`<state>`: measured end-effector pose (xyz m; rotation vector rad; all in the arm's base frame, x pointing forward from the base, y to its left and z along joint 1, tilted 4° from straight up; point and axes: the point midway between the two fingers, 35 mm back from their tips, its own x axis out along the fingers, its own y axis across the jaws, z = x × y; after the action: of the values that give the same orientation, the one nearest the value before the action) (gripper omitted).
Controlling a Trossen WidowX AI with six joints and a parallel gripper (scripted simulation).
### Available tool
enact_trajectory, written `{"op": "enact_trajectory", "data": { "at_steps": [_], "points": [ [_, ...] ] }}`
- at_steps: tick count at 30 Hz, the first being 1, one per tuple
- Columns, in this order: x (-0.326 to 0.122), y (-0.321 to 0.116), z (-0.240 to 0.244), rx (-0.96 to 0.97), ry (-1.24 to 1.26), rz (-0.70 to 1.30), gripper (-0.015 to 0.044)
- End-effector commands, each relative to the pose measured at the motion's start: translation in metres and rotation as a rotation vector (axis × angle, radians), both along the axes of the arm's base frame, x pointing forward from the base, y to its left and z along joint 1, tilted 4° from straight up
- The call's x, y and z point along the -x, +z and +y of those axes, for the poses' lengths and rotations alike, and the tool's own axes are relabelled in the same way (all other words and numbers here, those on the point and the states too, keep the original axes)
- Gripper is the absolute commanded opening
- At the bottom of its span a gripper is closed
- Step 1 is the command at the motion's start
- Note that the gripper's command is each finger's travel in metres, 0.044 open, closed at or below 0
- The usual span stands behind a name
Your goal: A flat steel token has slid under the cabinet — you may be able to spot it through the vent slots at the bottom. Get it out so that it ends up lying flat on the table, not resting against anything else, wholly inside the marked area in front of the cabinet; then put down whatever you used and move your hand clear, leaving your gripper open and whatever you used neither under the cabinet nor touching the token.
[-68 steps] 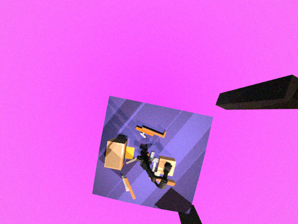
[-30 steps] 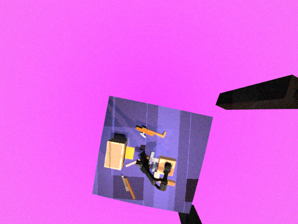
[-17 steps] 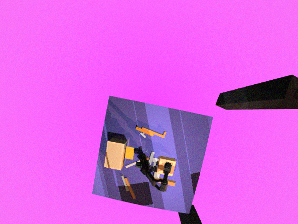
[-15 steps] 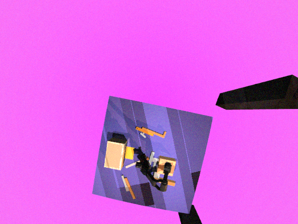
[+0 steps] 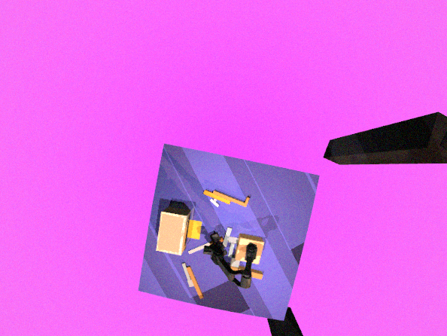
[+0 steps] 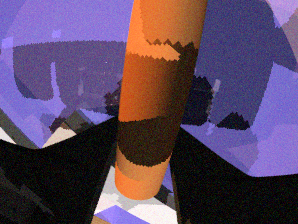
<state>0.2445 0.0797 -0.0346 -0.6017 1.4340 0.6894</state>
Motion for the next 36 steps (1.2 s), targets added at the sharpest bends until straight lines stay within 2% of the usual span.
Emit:
{"op": "enact_trajectory", "data": {
  "at_steps": [1,36],
  "points": [
    [0.001,0.002,0.004,-0.003,0.002,-0.004,0.0],
    [0.014,0.004,0.037,-0.005,0.002,-0.003,0.0]
  ]
}}
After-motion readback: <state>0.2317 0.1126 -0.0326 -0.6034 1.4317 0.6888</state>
